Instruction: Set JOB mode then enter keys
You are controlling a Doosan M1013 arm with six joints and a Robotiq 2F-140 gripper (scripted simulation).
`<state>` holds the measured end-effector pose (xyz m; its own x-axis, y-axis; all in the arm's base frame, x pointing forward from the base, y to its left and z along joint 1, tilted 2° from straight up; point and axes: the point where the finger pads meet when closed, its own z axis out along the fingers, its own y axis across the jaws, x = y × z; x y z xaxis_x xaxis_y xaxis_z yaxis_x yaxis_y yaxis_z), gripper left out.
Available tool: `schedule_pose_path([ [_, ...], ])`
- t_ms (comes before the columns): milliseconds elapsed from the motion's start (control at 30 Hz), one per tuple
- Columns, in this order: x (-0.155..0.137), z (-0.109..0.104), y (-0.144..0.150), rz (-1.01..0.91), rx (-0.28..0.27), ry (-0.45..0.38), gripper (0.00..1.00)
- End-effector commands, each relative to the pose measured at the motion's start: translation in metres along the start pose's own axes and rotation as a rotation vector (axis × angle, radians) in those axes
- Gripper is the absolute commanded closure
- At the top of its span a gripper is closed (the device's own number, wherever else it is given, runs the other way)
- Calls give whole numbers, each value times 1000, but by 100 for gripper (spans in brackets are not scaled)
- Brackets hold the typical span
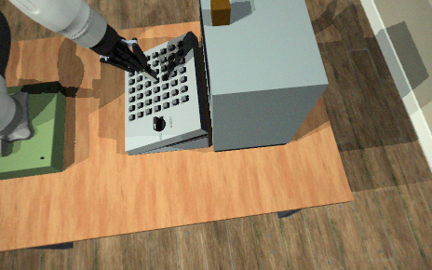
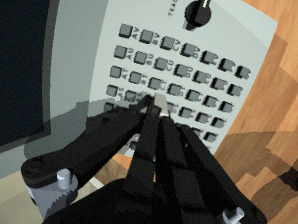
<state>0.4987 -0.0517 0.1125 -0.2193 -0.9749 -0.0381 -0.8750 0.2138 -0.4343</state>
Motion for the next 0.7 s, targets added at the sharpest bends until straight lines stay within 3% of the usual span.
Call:
schedule_pose_path([
  [0,-51,4,-9,-13,4,-1,100],
  [667,-51,23,-9,-13,4,-1,100],
])
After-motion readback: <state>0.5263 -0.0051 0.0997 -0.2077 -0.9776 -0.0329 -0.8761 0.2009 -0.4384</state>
